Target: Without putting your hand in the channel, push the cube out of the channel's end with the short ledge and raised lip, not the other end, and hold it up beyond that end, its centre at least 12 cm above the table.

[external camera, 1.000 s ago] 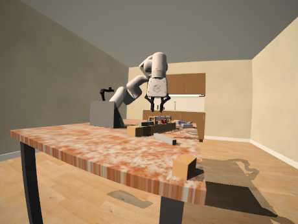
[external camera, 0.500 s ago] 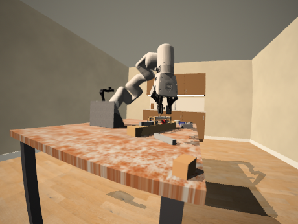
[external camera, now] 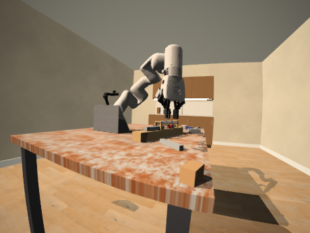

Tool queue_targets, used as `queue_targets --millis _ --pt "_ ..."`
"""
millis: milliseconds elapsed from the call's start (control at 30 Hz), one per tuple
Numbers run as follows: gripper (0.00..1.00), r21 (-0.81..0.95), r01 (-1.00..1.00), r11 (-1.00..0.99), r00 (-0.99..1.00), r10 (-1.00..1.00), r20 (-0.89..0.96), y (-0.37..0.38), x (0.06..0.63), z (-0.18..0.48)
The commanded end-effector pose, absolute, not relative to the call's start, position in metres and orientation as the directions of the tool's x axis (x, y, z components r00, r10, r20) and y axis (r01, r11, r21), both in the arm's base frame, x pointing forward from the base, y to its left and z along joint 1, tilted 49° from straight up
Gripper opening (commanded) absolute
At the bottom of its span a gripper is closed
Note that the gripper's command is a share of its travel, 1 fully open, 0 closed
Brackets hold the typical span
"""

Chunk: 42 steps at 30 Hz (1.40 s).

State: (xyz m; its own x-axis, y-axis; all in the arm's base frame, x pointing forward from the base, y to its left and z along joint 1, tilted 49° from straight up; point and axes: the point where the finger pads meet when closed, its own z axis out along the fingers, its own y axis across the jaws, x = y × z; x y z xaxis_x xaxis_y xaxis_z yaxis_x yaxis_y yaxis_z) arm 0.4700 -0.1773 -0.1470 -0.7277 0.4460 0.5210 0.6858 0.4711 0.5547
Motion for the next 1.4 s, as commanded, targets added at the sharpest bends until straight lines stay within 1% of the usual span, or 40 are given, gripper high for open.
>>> queue_targets --millis 0,533,900,1367 --pt "0.38 0.554 0.686 0.472 -0.728 0.450 0.518 -0.180 0.471 -0.146" --pt "0.38 0.554 0.686 0.472 -0.728 0.450 0.518 -0.178 0.471 -0.148" --pt "0.38 0.554 0.686 0.472 -0.728 0.449 0.518 -0.129 0.472 -0.191" --pt "0.38 0.554 0.686 0.472 -0.728 0.449 0.518 -0.111 0.472 -0.207"
